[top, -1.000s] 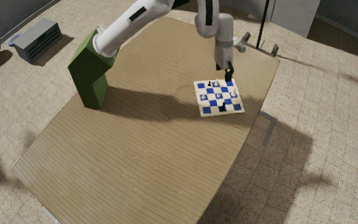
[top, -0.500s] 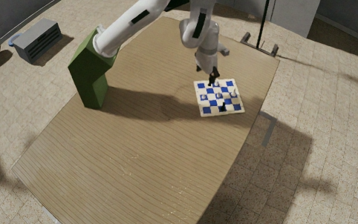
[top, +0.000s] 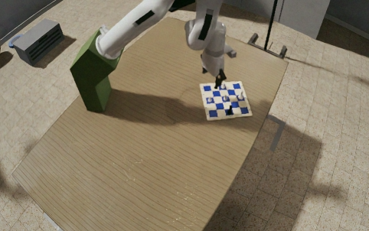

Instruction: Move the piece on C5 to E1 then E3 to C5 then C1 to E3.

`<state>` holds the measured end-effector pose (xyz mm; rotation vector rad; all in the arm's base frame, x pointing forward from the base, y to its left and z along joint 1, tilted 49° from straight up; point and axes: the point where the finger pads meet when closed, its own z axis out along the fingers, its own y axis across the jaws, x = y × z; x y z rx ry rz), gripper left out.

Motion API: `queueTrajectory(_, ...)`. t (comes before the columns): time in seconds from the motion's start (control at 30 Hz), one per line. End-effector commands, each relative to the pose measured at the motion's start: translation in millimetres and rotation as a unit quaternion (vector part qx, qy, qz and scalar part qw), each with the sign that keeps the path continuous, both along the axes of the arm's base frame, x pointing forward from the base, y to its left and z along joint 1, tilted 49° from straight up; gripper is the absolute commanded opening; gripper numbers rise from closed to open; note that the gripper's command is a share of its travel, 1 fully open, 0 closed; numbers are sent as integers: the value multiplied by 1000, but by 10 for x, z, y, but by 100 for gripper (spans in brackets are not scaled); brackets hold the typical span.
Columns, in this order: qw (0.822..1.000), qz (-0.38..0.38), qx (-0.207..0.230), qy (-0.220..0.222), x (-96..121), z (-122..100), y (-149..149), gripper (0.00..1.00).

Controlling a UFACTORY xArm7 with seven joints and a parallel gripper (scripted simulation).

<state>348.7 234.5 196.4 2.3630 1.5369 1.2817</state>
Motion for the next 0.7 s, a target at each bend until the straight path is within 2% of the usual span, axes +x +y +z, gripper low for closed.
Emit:
queueTrajectory(0.0, 1000, 0, 0, -1, 1, 6, 2, 100)
queueTrajectory(0.37, 1000, -10, 12, 5, 4, 10, 9, 100)
queueTrajectory(0.57, 994, -67, 80, 41, 22, 30, 48, 100)
queueTrajectory(0.63, 994, -67, 80, 41, 22, 30, 48, 100)
queueTrajectory(0.67, 990, -83, 98, 51, 26, 34, 58, 100)
